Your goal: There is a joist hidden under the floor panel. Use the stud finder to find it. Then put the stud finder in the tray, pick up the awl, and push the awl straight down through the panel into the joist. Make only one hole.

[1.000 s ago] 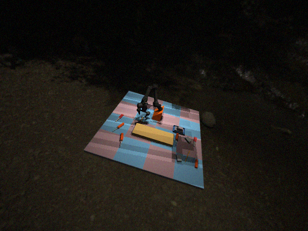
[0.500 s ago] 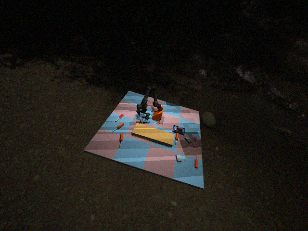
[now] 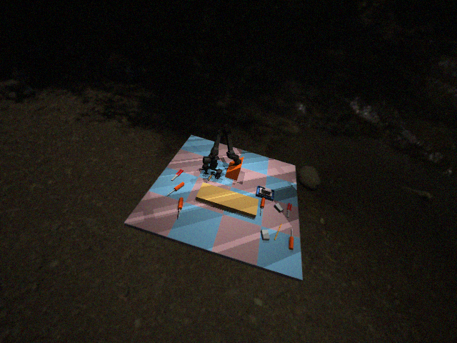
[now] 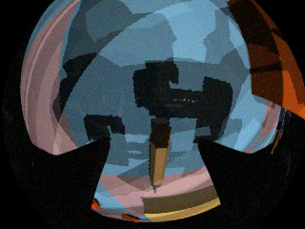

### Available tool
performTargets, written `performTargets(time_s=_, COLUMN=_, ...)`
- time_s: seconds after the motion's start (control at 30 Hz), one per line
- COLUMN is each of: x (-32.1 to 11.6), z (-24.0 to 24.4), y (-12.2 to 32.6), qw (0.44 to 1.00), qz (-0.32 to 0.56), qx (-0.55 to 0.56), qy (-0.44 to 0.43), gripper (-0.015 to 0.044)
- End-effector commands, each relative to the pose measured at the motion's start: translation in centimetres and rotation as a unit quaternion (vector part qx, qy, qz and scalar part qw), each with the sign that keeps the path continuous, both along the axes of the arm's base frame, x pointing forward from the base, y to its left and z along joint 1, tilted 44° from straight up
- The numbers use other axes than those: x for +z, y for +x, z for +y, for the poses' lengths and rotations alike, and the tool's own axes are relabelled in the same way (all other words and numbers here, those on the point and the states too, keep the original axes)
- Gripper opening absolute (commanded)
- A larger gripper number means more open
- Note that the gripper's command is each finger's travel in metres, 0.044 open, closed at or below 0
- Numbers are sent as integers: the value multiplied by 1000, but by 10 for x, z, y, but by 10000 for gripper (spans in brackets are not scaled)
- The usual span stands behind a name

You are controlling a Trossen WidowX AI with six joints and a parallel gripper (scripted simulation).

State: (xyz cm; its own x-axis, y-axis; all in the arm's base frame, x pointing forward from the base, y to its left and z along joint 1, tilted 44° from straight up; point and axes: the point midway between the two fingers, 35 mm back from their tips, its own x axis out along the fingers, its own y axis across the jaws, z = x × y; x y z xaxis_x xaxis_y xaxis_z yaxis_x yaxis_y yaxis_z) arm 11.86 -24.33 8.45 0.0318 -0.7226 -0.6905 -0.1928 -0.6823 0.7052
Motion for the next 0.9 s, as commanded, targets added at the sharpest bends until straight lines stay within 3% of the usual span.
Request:
performTargets(time_s=0.0, x=-5, z=0, y=-1, qw=1000, qz=4, qx=2, qy=5, gripper=440)
performTargets(time_s=0.03, x=-5, z=0, y=-1, qw=1000, qz=4, qx=2, qy=5, gripper=440)
performTargets(time_s=0.5, x=-5, z=0, y=-1, qw=1000, qz=4, qx=2, qy=5, gripper=72)
performTargets(time_s=0.77, x=-4, z=1, y=-1, qw=1000, qz=3, qx=2, qy=5, gripper=0)
performTargets(time_s=0.87, x=0, z=5, y=2, qw=1000, qz=3, qx=2, qy=8, gripper=0)
